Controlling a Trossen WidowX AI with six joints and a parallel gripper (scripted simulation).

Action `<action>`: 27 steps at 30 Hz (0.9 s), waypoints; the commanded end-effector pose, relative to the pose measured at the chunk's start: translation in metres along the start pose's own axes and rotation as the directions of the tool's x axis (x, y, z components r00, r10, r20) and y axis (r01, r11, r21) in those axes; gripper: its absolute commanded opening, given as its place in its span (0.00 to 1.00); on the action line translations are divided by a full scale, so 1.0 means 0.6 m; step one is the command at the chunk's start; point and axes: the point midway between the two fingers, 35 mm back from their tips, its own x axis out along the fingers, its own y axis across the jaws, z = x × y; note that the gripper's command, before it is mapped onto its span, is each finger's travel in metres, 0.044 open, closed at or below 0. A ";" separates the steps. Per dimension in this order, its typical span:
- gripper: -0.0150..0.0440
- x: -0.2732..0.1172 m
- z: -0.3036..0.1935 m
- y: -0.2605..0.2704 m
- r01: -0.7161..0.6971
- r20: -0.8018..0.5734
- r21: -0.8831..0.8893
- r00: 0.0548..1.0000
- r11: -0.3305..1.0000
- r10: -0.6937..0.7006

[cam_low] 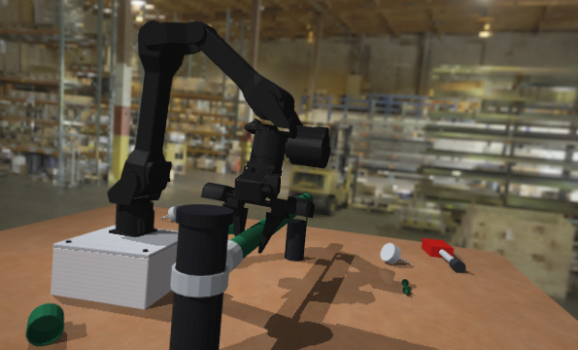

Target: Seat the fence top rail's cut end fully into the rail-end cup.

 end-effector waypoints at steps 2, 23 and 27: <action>0.65 0.000 0.000 0.000 0.000 0.000 0.000 1.000 1.000 0.000; 1.00 -0.104 -0.047 -0.002 0.002 0.000 -0.007 1.000 1.000 -0.002; 1.00 -0.155 -0.047 -0.008 0.002 0.000 -0.007 1.000 1.000 -0.002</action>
